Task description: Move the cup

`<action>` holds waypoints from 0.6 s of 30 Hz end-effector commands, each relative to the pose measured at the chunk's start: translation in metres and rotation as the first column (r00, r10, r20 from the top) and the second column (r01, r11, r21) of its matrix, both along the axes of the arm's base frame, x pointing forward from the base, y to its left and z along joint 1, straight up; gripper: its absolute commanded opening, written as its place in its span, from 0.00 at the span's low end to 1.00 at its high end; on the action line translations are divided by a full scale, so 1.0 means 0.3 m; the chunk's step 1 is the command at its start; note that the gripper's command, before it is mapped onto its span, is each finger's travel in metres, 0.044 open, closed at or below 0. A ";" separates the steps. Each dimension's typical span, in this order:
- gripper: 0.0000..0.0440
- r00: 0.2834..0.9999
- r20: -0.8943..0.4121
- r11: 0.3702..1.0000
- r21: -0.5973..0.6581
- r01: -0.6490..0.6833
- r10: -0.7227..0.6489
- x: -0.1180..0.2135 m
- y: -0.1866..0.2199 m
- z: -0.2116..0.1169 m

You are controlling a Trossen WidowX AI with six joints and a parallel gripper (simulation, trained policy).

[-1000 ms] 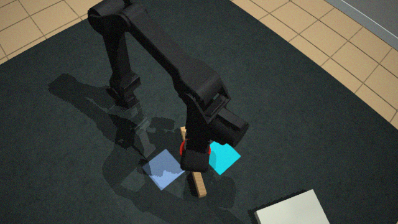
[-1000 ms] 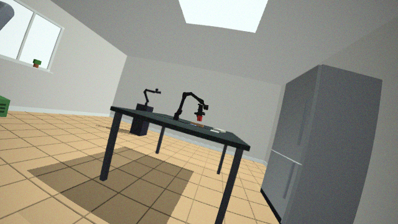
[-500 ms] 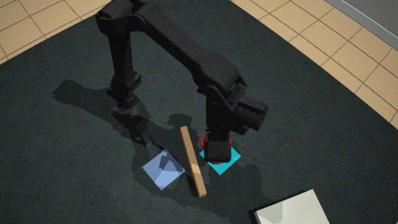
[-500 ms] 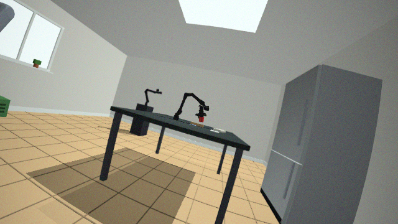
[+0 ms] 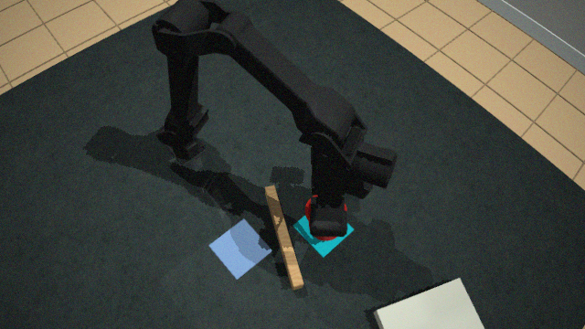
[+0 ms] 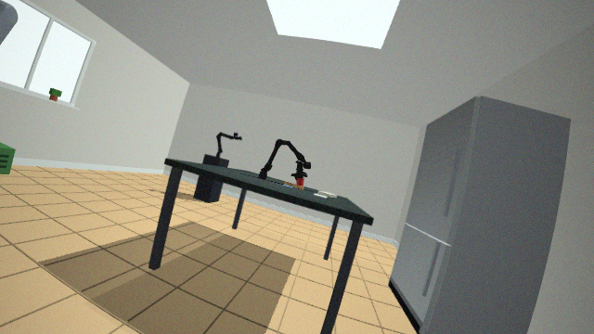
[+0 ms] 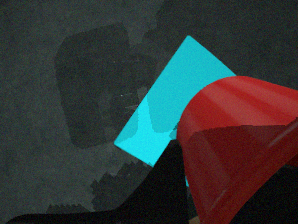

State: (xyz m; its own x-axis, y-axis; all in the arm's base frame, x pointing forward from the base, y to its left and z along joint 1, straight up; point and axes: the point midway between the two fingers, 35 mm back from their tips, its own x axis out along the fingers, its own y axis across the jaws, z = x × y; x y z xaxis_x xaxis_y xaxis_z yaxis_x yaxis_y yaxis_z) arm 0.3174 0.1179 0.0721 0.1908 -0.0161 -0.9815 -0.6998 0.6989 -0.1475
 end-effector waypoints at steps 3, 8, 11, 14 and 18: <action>0.10 1.000 0.002 1.000 -0.007 0.010 -0.010 -0.005 -0.004 -0.046; 0.20 1.000 0.023 1.000 0.016 0.015 -0.015 0.005 0.000 -0.037; 0.26 0.999 0.045 0.999 0.041 0.017 -0.019 0.017 0.006 -0.016; 0.25 0.998 0.064 0.998 0.061 0.012 -0.015 0.021 0.011 0.008; 0.22 0.997 0.076 0.997 0.075 0.006 -0.012 0.015 0.010 0.029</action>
State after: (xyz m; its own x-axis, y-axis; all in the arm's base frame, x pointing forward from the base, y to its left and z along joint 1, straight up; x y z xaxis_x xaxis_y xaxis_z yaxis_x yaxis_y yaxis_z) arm 0.3230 0.1205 0.0753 0.2546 0.0389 -0.9663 -0.6794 0.7183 -0.1501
